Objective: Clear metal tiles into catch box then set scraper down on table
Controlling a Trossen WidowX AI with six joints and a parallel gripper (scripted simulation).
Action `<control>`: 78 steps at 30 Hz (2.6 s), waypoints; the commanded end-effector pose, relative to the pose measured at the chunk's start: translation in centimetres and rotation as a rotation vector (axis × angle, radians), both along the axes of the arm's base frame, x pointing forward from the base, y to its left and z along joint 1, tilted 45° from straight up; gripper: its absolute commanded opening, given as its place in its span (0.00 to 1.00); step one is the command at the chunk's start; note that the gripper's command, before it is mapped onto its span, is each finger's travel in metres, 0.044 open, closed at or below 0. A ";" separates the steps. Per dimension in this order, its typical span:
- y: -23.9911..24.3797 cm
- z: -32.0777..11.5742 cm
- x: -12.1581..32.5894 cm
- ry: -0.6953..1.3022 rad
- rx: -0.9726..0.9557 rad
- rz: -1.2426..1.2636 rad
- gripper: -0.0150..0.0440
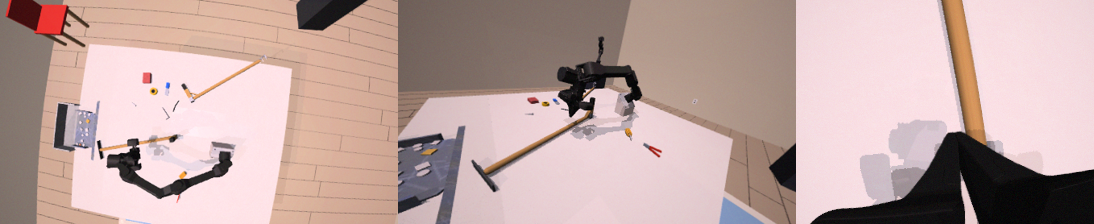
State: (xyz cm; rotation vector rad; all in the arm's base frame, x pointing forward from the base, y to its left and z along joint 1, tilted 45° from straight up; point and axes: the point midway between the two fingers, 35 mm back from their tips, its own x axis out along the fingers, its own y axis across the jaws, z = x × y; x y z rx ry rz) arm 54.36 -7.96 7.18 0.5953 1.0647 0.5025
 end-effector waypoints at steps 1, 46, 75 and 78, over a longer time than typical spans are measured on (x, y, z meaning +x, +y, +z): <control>-0.8 1.7 -1.7 0.032 0.012 -0.005 0.25; 2.2 -0.1 -2.6 0.079 0.022 -0.022 0.25; 6.9 -4.5 -2.0 0.076 0.028 -0.022 0.25; 7.4 -5.0 -2.0 0.076 0.029 -0.023 0.25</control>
